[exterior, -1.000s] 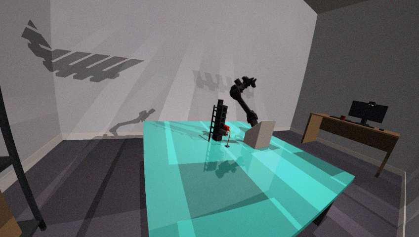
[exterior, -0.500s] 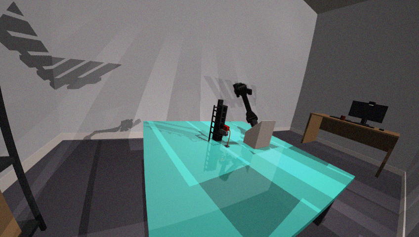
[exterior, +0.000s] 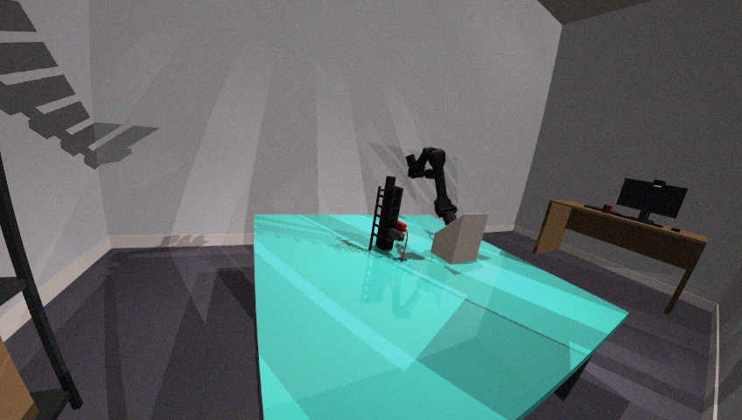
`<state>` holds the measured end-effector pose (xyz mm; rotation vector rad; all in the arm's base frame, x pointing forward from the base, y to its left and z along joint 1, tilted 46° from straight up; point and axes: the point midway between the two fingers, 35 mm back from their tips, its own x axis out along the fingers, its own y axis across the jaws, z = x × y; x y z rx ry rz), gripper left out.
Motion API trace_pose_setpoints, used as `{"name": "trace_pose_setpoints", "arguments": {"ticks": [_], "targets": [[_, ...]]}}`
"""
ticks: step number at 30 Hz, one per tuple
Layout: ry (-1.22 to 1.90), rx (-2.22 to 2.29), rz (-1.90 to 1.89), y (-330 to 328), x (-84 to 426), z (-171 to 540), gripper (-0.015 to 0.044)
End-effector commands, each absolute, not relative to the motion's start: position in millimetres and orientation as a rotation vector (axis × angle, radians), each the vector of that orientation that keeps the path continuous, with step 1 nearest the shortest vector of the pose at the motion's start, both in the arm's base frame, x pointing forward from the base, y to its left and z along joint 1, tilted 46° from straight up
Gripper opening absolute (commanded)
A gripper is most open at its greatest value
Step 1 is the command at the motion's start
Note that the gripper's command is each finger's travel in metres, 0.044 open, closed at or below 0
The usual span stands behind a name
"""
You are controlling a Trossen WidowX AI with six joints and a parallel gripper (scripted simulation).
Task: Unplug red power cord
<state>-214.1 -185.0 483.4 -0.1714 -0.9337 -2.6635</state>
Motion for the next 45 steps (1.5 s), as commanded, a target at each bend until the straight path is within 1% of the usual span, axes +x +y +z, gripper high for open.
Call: {"name": "trace_pose_setpoints", "arguments": {"ticks": [1,12,25,35,45], "targets": [[-0.836,-0.104,-2.593,-214,-198,476,0.016],[-0.595,0.031,-2.369,-282,-138,455,0.016],[-0.329,0.115,-2.067,-335,-39,428,0.016],[-0.131,0.133,-1.797,-352,56,403,0.016],[0.045,0.113,-1.517,-339,152,376,0.016]]}}
